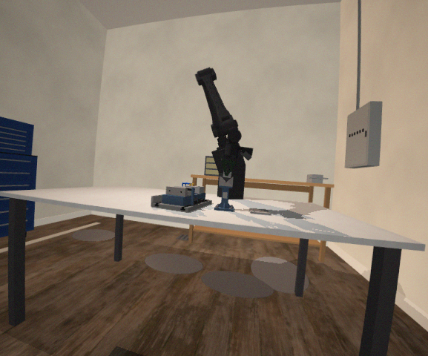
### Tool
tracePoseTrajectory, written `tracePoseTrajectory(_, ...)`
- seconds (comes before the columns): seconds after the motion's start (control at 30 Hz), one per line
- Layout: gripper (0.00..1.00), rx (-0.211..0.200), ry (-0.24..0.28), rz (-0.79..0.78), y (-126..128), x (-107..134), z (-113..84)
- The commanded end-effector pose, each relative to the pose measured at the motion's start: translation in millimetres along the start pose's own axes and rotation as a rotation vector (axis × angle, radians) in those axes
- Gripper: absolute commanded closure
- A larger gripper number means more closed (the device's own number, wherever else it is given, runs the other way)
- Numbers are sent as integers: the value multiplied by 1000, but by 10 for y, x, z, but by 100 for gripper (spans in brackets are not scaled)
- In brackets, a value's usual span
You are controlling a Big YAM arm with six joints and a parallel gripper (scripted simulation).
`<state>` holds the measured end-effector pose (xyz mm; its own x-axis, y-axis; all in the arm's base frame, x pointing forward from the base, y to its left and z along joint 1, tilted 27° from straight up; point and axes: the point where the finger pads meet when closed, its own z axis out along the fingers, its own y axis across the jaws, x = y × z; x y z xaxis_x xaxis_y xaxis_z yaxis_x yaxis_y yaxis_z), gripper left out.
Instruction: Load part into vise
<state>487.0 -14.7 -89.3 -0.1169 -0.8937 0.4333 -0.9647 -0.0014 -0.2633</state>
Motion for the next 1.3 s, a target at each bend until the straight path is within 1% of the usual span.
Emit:
tracePoseTrajectory(0.0, 100, 41, -14, 11, -146, 111, -115)
tracePoseTrajectory(0.03, 100, 41, -14, 11, -146, 111, -115)
tracePoseTrajectory(0.07, 100, 57, -26, 5, -220, 54, -161)
tracePoseTrajectory(0.2, 100, 42, -45, 10, -145, 112, -115)
tracePoseTrajectory(0.3, 100, 49, -60, 11, -187, 104, -129)
tracePoseTrajectory(0.33, 100, 53, -67, 4, -192, 68, -148)
tracePoseTrajectory(0.4, 100, 52, -76, -6, -164, 30, -159)
tracePoseTrajectory(0.53, 100, 49, -83, 9, -183, 100, -131)
tracePoseTrajectory(0.6, 100, 49, -83, 9, -183, 100, -131)
tracePoseTrajectory(0.63, 100, 56, -90, -6, -187, 25, -168)
tracePoseTrajectory(0.8, 100, 48, -93, -1, -154, 61, -143)
tracePoseTrajectory(0.93, 100, 52, -95, 3, -191, 74, -147)
tracePoseTrajectory(1.27, 100, 52, -95, 4, -190, 74, -147)
